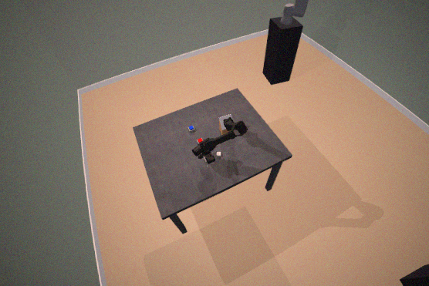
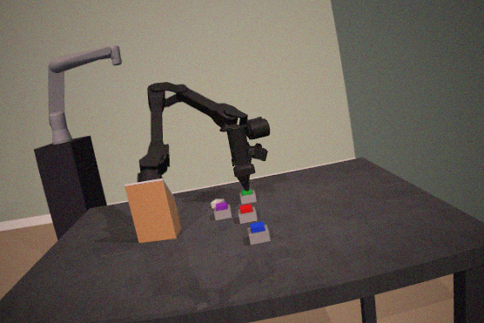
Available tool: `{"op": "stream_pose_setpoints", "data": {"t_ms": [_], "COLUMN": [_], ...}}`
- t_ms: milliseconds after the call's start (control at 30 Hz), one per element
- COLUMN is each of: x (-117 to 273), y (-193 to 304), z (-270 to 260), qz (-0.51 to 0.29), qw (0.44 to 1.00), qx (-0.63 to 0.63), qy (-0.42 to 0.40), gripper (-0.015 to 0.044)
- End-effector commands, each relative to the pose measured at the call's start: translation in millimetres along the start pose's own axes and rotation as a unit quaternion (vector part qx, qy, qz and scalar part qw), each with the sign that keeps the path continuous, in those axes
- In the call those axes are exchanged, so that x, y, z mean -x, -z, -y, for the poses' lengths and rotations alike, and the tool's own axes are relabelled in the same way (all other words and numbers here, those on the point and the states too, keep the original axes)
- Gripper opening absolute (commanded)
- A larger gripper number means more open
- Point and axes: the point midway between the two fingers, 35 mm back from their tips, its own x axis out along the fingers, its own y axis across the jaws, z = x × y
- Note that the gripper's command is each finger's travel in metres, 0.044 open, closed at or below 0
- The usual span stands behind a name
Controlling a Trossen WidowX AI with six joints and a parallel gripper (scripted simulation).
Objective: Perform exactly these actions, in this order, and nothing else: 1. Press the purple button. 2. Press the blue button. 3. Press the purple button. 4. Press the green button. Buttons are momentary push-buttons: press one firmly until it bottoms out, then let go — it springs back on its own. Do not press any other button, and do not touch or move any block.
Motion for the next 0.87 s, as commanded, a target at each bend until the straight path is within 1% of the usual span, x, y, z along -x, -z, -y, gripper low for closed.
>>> {"op": "stream_pose_setpoints", "data": {"t_ms": [0, 133, 333, 400, 500, 533, 800, 833], "x": [-1, 28, 31, 41, 82, 89, 92, 92], "y": [2, 1, 1, 5, 24, 29, 30, 30], "z": [2, 2, 2, -3, -23, -27, -28, -28], "qz": [-0.002, -0.002, -0.002, -0.003, -0.003, -0.003, -0.003, -0.003], "qw": [1.0, 1.0, 1.0, 1.0, 1.0, 1.0, 1.0, 1.0], "qx": [-0.004, -0.003, -0.004, -0.004, -0.004, -0.004, -0.004, -0.004], "qy": [0.004, 0.004, 0.004, 0.005, 0.006, 0.005, 0.005, 0.005], "gripper": [0.002, 0.002, 0.002, 0.0072, 0.0151, 0.0178, 0.0387, 0.0387]}}
